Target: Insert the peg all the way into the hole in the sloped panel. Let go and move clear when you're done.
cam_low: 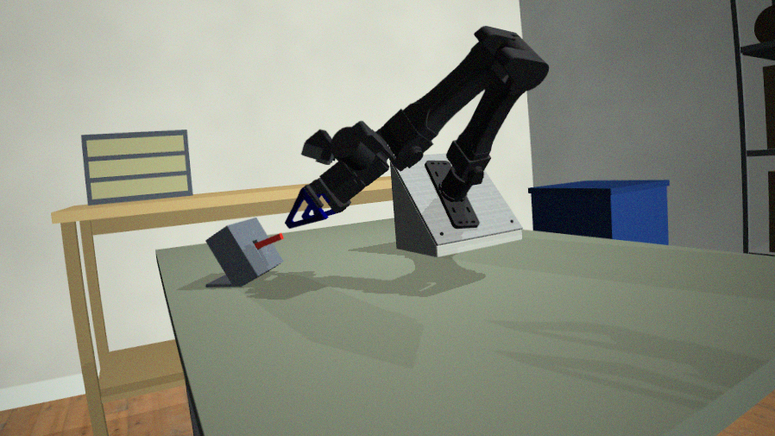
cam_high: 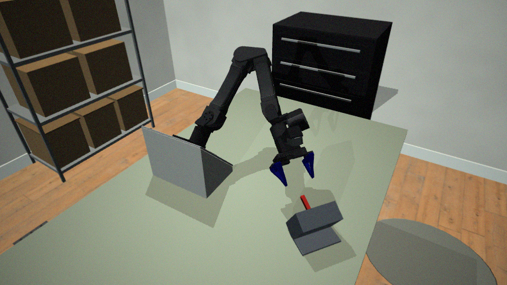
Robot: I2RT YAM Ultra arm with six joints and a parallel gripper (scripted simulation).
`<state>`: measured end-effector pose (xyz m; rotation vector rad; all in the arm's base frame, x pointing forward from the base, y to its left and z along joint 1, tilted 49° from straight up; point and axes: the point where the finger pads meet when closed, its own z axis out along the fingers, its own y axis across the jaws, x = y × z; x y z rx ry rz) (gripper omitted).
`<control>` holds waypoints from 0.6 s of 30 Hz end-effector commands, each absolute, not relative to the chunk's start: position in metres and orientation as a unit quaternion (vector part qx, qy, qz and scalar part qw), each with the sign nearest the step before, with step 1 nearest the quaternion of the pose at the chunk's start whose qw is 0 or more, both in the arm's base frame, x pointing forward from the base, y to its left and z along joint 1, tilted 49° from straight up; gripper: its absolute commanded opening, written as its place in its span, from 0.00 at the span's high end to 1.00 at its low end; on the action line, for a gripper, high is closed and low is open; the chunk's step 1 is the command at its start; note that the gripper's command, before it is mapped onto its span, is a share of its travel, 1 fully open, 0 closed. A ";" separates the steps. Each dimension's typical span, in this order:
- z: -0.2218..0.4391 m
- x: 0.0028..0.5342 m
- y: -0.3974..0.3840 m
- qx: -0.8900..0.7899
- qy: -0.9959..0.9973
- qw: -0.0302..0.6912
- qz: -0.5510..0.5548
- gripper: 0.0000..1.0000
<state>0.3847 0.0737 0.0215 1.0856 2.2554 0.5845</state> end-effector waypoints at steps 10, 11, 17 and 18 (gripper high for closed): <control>0.045 0.362 0.062 0.422 0.831 0.298 0.205 0.00; 0.046 0.361 0.062 0.422 0.831 0.299 0.205 0.00; 0.054 0.358 0.061 0.422 0.831 0.299 0.205 0.00; 0.054 0.358 0.061 0.422 0.831 0.299 0.205 0.00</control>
